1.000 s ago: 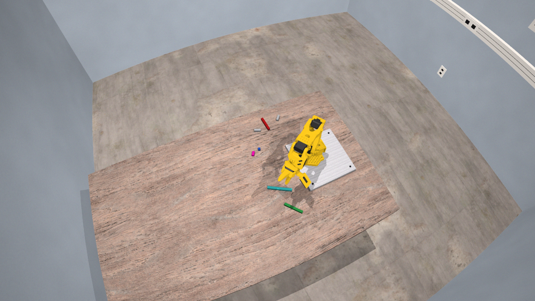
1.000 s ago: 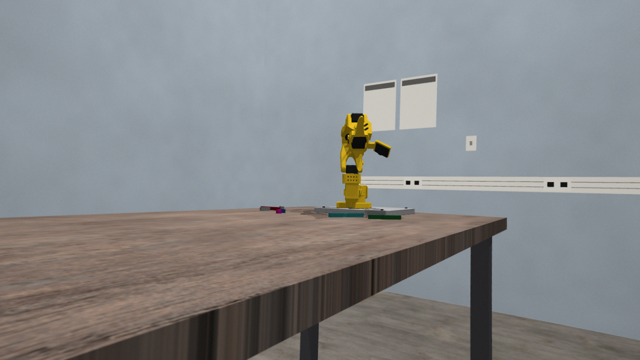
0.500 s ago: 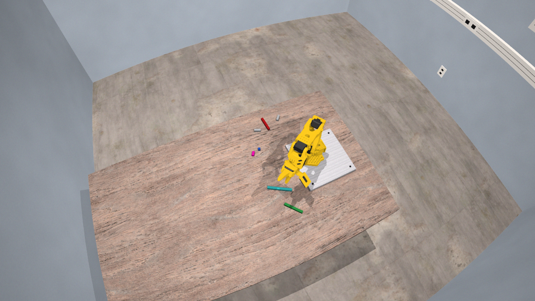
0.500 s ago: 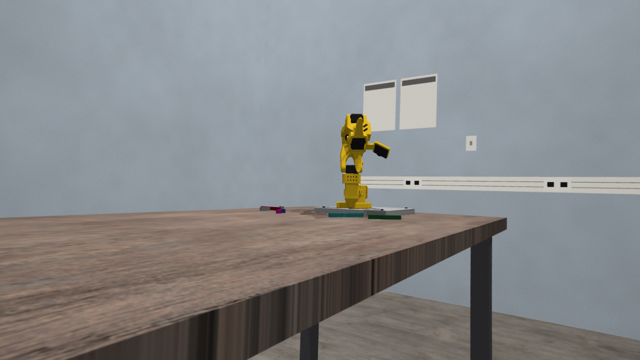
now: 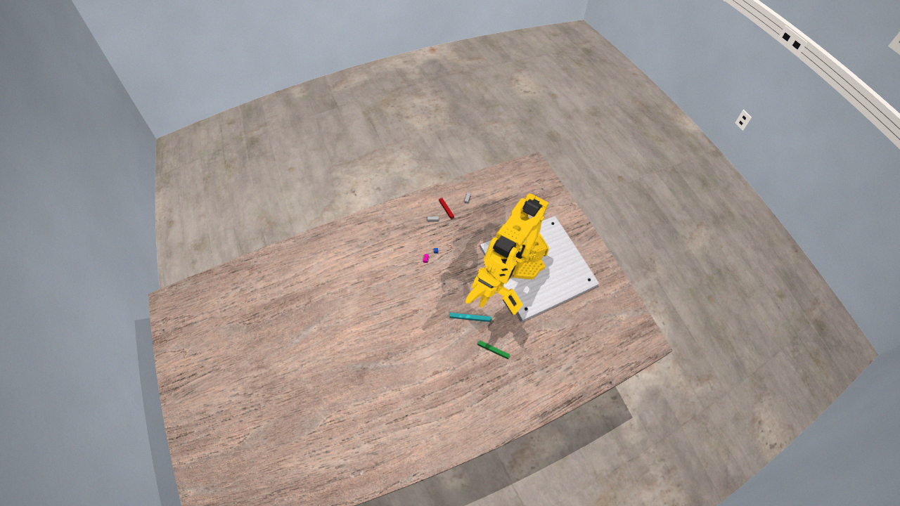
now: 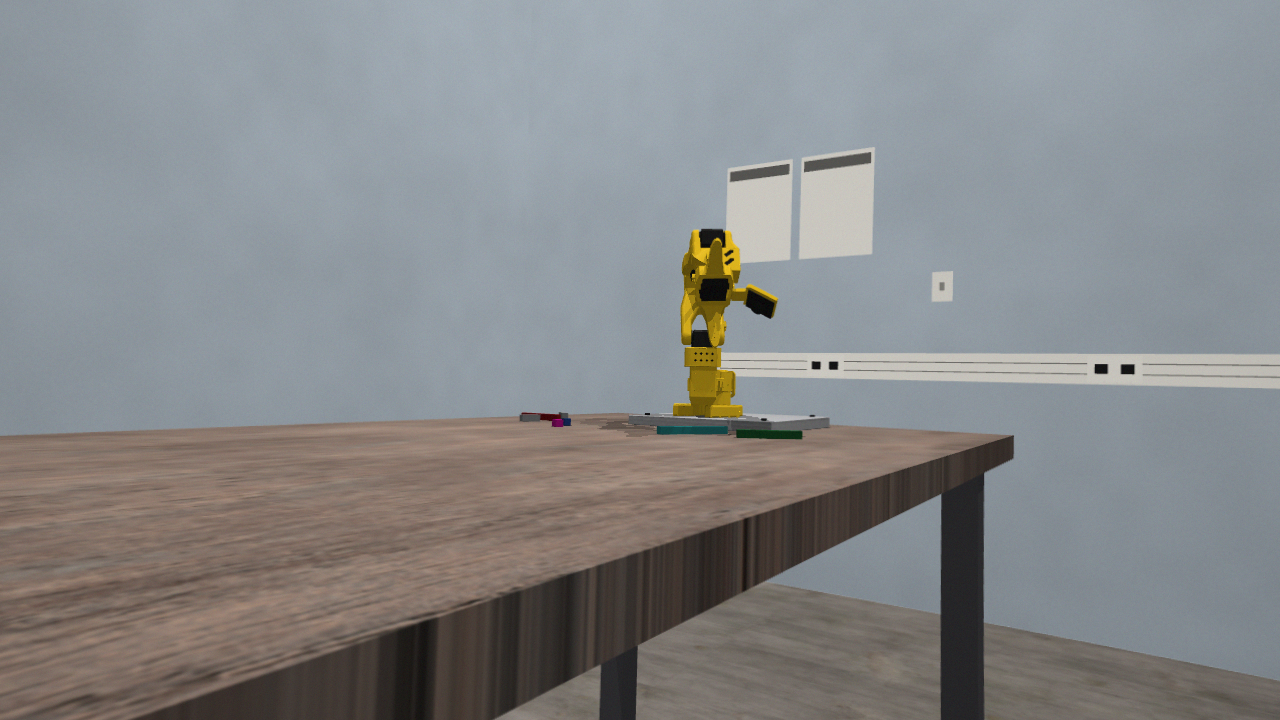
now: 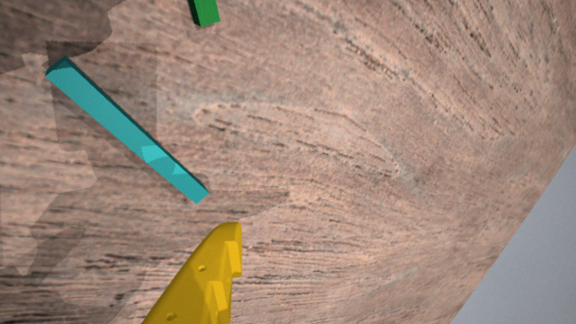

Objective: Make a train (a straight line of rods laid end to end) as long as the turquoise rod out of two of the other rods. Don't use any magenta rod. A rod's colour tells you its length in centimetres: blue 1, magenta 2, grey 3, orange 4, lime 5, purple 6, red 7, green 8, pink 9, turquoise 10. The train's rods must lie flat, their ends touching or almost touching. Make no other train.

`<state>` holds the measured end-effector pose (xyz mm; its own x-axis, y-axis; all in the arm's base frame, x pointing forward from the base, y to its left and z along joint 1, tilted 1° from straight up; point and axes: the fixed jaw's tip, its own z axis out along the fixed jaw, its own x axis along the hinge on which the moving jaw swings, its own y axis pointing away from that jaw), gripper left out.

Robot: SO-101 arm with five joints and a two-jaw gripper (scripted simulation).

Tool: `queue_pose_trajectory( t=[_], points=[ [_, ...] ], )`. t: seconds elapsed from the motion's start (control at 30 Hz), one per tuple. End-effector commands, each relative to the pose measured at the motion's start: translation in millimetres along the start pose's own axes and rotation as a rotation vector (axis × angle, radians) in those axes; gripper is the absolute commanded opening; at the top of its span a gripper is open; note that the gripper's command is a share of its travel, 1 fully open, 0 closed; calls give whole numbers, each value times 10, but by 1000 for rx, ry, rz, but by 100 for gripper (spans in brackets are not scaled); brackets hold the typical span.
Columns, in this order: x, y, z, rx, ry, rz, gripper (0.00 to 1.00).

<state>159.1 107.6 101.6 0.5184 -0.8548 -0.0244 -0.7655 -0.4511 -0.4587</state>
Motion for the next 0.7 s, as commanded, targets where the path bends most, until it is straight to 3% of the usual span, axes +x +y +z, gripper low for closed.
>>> queue_pose_trajectory(
  t=[0.0,0.43,0.67],
  points=[
    [0,10,3,4,-2,-8,100],
    [-6,7,-5,9,-3,-16,100],
    [-144,123,-100,-11,-39,-88,100]
  ],
)
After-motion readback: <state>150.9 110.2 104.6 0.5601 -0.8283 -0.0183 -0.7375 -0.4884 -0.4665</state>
